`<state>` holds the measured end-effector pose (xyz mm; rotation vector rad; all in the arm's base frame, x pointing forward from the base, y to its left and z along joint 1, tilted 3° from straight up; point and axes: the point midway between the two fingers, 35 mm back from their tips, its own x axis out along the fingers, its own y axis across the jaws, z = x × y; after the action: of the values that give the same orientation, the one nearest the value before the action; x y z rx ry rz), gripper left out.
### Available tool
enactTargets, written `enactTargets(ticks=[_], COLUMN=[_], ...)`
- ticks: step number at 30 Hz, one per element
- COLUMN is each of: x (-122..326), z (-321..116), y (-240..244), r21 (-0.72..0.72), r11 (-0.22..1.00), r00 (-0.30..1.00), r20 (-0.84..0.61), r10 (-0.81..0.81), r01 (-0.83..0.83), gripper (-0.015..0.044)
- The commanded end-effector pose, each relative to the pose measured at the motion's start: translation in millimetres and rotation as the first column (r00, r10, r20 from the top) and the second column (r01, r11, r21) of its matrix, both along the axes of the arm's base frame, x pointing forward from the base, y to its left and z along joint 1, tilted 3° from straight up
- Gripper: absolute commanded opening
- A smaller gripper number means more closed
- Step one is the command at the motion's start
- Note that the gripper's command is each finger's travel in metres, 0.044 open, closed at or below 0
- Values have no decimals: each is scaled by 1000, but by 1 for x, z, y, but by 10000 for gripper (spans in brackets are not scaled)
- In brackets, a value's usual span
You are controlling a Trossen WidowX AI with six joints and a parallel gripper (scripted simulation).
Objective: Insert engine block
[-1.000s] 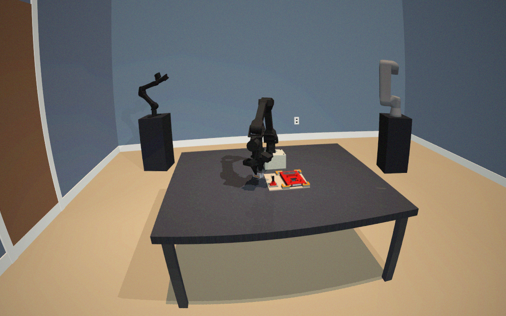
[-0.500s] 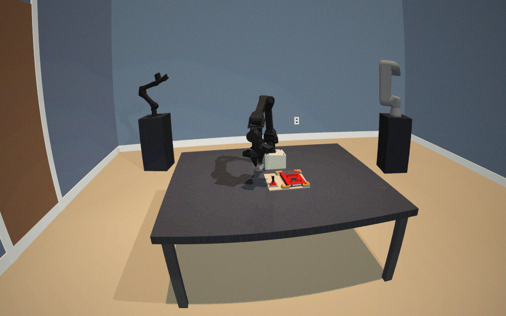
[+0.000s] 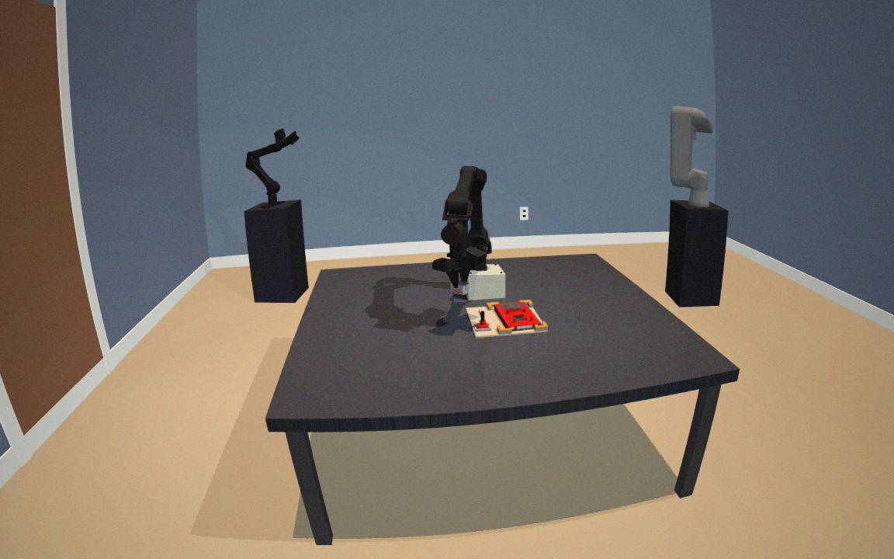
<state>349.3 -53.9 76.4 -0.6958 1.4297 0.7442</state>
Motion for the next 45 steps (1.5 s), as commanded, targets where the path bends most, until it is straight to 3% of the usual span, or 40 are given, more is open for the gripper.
enactTargets(ticks=[1,45], x=[2,-6], z=[-4,-51], y=[13,148], r21=[1,5], r11=[999,855], r00=[999,854], r20=[-1,-24], r10=[-42,-519], r01=[42,519], gripper=[0,0])
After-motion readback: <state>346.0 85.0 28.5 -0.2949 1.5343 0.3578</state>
